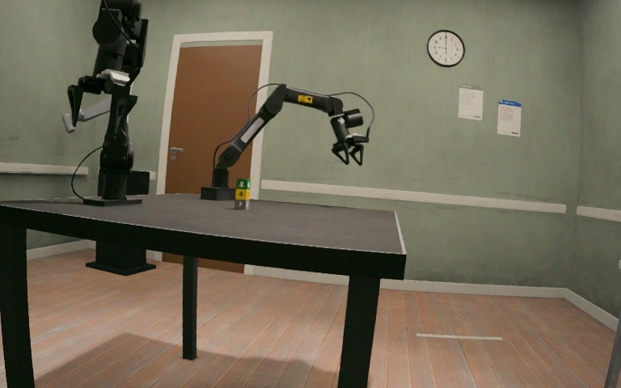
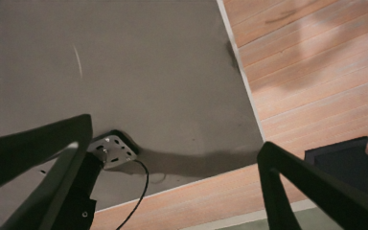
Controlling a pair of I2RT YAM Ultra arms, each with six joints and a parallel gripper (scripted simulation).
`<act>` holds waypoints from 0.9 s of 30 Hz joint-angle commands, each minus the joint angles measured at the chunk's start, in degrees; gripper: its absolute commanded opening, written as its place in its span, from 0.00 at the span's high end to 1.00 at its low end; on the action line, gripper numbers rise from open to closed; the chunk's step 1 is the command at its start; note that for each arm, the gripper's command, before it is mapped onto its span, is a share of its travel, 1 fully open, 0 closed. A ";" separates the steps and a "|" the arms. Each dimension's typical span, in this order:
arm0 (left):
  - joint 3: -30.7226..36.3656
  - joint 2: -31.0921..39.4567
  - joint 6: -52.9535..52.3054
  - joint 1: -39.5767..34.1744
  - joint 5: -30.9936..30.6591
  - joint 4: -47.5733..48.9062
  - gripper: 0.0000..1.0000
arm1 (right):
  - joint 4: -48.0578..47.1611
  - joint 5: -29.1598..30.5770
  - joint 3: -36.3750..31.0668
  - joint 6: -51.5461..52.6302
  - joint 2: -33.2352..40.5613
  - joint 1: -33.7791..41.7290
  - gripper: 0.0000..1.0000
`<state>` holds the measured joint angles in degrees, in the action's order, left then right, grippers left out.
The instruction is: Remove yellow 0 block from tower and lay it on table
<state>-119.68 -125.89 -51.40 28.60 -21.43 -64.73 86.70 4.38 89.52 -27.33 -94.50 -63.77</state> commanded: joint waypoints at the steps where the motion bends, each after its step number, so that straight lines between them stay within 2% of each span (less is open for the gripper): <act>1: -0.97 1.48 0.00 0.00 -0.58 0.27 0.00 | -0.09 -0.11 0.80 0.03 0.86 -0.01 0.00; 17: -0.97 1.48 0.00 0.00 -0.58 0.27 0.00 | -0.09 -0.11 0.80 0.03 0.86 -0.01 0.00; 23: 0.57 0.91 -2.71 -2.57 5.61 1.82 0.00 | 0.87 -0.92 -0.35 2.38 2.16 2.61 0.00; 27: 2.94 1.72 -6.01 -10.03 12.63 3.37 0.00 | 0.75 -1.96 -1.48 4.48 7.19 9.77 0.00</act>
<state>-118.37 -125.86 -54.30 24.53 -13.56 -63.00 86.72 4.14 88.82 -24.86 -92.82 -58.15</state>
